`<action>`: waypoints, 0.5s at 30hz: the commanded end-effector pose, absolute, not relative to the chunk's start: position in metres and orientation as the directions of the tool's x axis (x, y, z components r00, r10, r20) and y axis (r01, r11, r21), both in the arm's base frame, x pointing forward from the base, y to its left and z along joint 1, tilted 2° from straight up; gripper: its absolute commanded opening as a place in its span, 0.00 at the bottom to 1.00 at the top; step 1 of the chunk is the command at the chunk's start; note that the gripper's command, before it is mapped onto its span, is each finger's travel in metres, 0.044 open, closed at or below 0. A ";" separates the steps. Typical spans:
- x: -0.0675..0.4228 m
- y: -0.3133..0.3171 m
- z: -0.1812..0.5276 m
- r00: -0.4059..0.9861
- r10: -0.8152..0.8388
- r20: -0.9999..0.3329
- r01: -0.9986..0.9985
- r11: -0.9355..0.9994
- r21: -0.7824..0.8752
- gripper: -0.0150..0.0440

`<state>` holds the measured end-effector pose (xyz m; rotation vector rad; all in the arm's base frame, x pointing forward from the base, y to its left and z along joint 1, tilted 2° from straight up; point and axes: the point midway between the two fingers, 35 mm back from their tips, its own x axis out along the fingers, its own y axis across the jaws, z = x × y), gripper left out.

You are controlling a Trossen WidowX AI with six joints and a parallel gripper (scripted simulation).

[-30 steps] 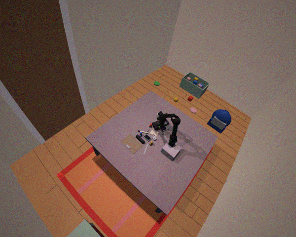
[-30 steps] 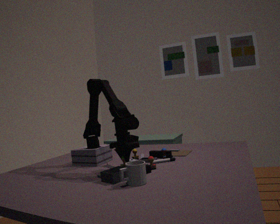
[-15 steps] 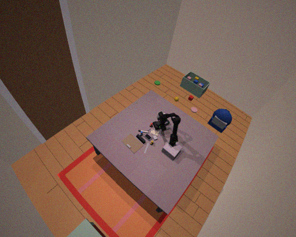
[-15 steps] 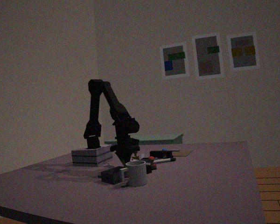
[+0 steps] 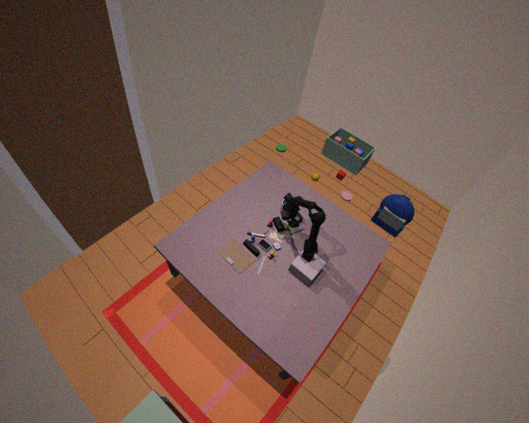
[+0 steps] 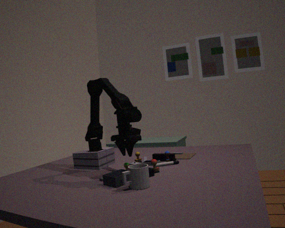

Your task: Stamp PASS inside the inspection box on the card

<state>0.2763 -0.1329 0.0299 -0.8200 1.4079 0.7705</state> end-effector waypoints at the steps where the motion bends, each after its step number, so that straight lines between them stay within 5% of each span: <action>1: 0.277 -0.132 0.082 0.053 -0.031 -0.998 -0.854 0.517 -0.061 0.69; 15: 0.276 -0.132 0.085 0.053 -0.031 -0.998 -0.854 0.516 -0.061 0.69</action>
